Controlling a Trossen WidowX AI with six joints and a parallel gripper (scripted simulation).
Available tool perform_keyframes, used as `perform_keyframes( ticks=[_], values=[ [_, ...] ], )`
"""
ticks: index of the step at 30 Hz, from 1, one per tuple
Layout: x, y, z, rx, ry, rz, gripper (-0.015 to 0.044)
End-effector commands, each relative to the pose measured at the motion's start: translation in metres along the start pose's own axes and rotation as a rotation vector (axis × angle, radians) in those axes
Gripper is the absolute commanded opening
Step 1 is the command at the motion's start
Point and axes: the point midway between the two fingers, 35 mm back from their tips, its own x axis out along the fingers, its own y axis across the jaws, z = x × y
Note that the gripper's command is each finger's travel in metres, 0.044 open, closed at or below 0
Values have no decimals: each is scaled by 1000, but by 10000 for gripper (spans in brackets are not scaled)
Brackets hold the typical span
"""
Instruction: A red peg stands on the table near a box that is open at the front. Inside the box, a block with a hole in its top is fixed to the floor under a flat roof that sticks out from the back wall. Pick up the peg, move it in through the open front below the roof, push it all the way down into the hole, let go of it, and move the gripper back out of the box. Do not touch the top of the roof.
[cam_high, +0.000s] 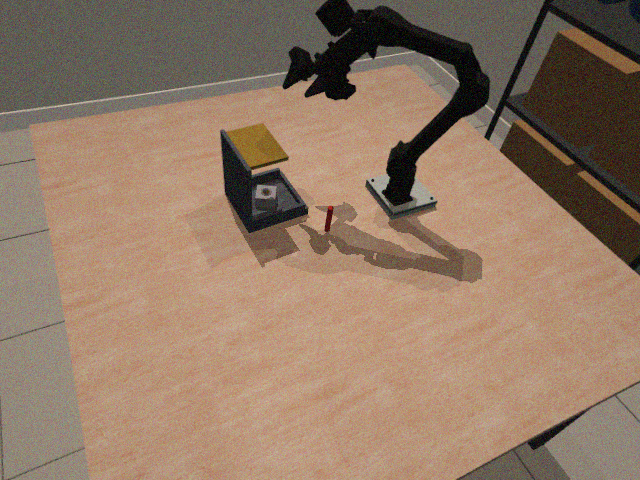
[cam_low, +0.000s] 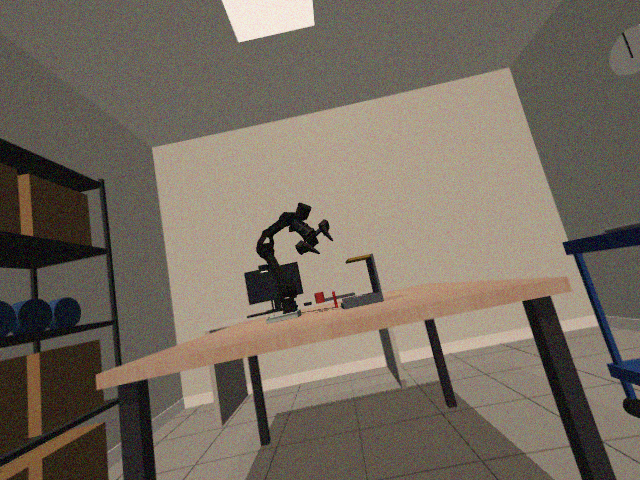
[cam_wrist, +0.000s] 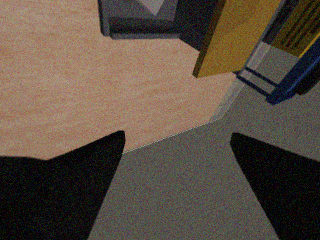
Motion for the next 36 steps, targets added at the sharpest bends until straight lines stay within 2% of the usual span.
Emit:
perform_keyframes(
  ticks=[1, 2, 36],
  values=[
    [0, 0, 0, 5, -1, 0, 426],
    [0, -1, 1, 18, -2, -2, 440],
    [-9, -26, 36, 939, -148, -18, 440]
  ],
)
